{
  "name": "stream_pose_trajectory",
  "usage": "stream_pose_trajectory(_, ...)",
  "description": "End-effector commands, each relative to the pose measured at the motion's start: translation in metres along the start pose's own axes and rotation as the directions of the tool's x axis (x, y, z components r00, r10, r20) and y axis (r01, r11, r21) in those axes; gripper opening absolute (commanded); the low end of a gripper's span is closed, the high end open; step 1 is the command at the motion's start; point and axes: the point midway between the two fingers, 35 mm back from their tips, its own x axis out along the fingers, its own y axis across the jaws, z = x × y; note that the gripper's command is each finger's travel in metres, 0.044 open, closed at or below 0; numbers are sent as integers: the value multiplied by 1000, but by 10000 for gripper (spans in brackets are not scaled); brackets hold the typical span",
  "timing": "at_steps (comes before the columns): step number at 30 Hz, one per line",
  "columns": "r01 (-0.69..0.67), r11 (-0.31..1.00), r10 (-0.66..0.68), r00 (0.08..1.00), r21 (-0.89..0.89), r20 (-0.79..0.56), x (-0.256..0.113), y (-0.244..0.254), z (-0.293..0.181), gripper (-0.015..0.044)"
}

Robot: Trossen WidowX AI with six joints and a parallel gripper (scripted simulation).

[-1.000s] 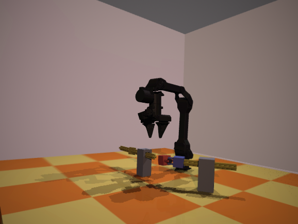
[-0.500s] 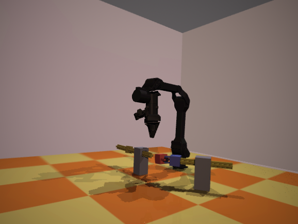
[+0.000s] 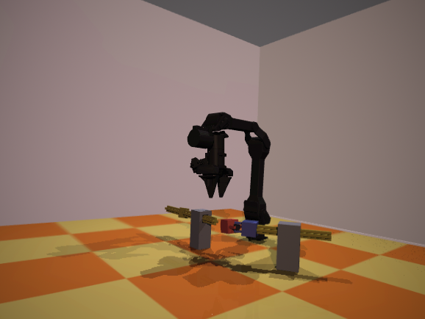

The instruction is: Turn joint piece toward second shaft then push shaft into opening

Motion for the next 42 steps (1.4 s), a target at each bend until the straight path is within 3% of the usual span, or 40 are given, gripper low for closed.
stream_pose_trajectory(1, -2, 994, 2, 1000, 107, -4, 2, 0, 0, 440)
stream_pose_trajectory(19, 8, 811, -1, 1000, 584, -13, 8, 0, 0, 440)
stream_pose_trajectory(24, 8, 809, -1, 1000, 588, -13, 10, 0, 1, 440)
stream_pose_trajectory(42, 10, 810, -3, 1000, 587, -13, 75, -3, 6, 440)
